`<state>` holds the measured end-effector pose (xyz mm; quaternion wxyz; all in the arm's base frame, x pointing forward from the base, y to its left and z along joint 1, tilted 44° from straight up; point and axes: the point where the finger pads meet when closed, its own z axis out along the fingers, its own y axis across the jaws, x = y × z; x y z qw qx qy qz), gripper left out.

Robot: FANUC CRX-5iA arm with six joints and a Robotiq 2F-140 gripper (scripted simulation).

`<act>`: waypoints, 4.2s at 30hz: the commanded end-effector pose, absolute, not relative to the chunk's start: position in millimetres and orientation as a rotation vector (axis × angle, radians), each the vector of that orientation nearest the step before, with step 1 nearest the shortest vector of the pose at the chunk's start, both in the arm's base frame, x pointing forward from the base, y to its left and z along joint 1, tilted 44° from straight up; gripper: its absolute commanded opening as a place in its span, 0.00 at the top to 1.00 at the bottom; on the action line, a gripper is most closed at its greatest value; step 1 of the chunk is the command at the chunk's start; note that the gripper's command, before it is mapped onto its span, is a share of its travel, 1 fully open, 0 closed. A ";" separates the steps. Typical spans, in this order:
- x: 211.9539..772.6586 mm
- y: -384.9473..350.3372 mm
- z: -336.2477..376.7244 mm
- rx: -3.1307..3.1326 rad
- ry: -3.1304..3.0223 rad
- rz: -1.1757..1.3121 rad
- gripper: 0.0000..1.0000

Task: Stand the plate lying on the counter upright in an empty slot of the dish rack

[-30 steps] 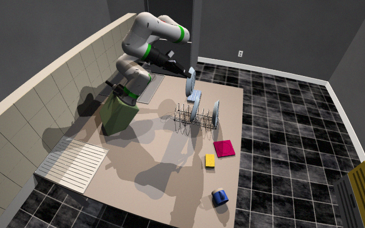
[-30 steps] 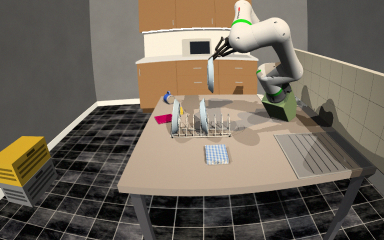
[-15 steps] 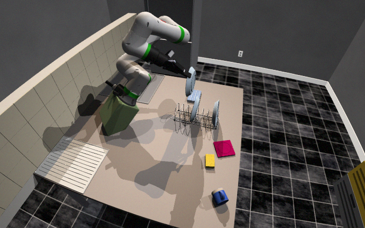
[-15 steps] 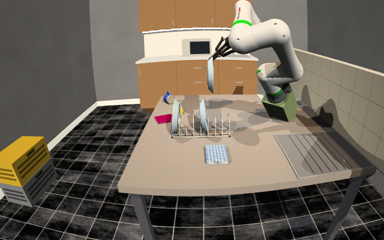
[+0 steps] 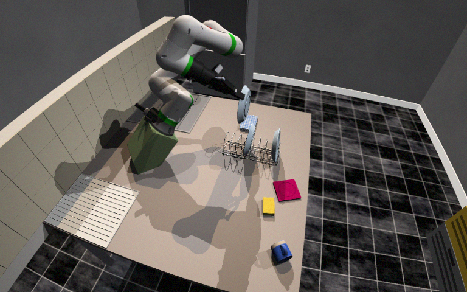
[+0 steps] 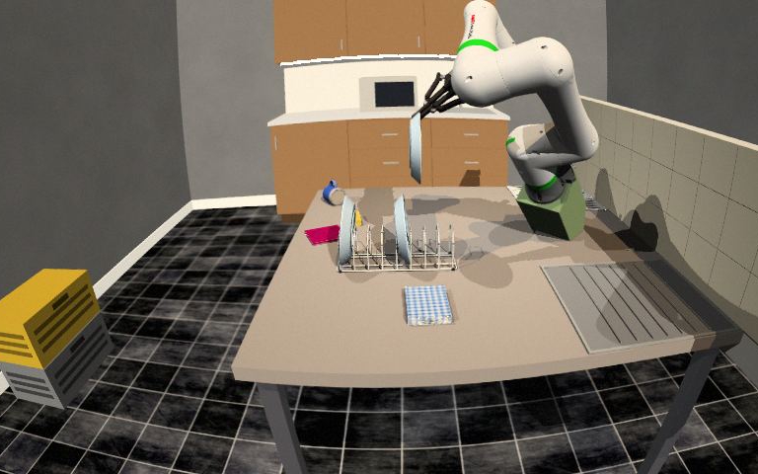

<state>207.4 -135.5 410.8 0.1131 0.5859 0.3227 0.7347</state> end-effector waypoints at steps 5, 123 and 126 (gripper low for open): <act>207.2 -135.8 411.0 1.719 0.947 2.155 0.90; 242.1 -110.7 367.1 1.730 0.979 2.154 0.90; 243.5 -109.7 365.3 1.730 0.979 2.154 0.90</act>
